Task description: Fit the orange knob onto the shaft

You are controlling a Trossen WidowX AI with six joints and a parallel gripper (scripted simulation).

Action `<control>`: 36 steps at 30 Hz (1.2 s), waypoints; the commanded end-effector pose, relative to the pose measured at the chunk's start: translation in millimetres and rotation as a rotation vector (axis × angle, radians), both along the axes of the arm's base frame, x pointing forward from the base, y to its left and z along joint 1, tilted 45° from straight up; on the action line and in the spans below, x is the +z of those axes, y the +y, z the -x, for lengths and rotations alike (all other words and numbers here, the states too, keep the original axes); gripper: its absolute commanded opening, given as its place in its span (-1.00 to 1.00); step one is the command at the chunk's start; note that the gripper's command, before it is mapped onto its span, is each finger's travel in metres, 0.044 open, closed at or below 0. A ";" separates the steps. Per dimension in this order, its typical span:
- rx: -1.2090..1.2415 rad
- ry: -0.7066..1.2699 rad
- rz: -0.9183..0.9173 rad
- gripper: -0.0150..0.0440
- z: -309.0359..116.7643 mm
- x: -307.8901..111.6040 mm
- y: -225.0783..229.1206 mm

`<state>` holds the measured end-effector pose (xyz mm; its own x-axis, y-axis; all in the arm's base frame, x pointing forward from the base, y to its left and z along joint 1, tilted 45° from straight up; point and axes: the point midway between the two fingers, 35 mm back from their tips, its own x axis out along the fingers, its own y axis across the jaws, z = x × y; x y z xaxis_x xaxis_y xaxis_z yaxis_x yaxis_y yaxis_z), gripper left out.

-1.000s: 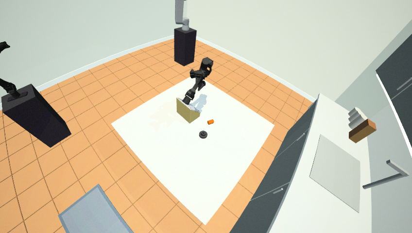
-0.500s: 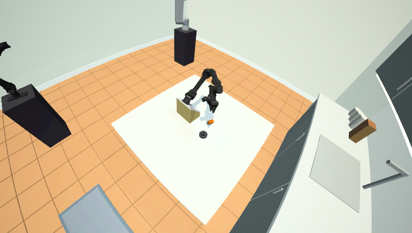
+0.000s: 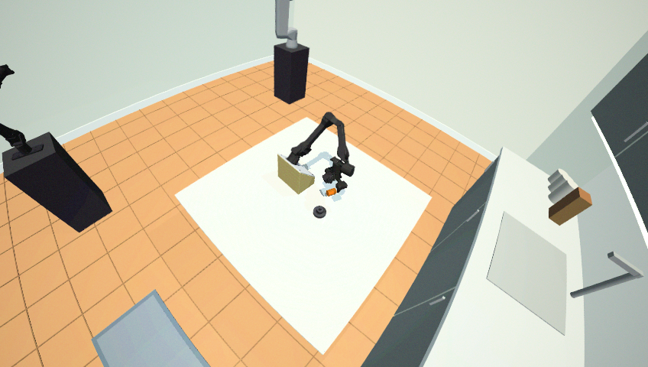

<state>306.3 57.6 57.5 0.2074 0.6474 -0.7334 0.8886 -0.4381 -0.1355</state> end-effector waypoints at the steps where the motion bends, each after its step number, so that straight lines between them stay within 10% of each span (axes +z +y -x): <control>1: 0.130 0.055 -0.060 1.00 29.7 -19.3 47.3; 36: 0.132 0.057 -0.061 1.00 25.6 -55.8 84.5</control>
